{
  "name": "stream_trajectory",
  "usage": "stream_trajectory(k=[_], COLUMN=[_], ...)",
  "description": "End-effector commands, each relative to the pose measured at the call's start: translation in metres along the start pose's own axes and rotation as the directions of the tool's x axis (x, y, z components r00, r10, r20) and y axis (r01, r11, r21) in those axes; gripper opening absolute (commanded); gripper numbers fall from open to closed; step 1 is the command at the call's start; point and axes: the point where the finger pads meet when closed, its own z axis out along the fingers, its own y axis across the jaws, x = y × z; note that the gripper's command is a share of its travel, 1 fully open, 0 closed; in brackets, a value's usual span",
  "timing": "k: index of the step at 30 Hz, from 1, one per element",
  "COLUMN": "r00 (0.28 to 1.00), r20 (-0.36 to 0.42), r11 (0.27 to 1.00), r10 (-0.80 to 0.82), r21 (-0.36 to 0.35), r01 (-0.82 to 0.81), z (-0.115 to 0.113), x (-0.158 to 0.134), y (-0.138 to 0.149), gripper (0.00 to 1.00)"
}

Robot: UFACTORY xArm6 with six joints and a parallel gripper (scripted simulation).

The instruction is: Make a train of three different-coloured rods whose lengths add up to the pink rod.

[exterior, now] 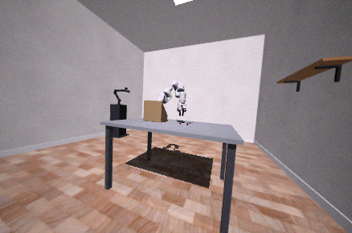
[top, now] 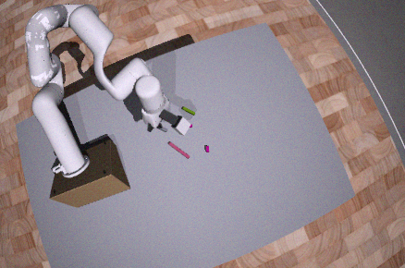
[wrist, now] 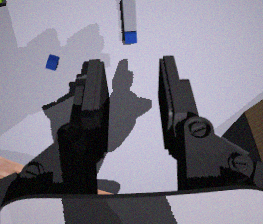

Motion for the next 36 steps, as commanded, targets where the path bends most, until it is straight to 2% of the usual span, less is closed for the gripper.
stream_trajectory(k=[1, 20, 23, 28, 30, 31, 36], r00=[1.0, 1.0, 1.0, 1.0, 1.0, 0.999, 0.999], r20=[-0.002, -0.002, -0.003, -0.003, -0.003, -0.003, -0.002], r11=[1.0, 1.0, 1.0, 1.0, 1.0, 0.999, 0.999], r10=[-0.001, 0.0, 0.017, 0.031, 0.031, 0.04, 0.051], r21=[0.001, 0.001, 0.001, 0.001, 0.001, 0.001, 0.001], r01=[0.001, 0.0, -0.017, -0.031, -0.031, -0.04, -0.051], z=[-0.003, -0.003, 0.003, 0.009, 0.009, 0.014, 0.021], x=[0.001, 0.001, 0.021, 0.035, 0.035, 0.043, 0.05], y=[-0.001, -0.002, -0.039, -0.067, -0.067, -0.086, -0.108], gripper=[1.0, 1.0, 1.0, 1.0, 1.0, 1.0, 1.0])
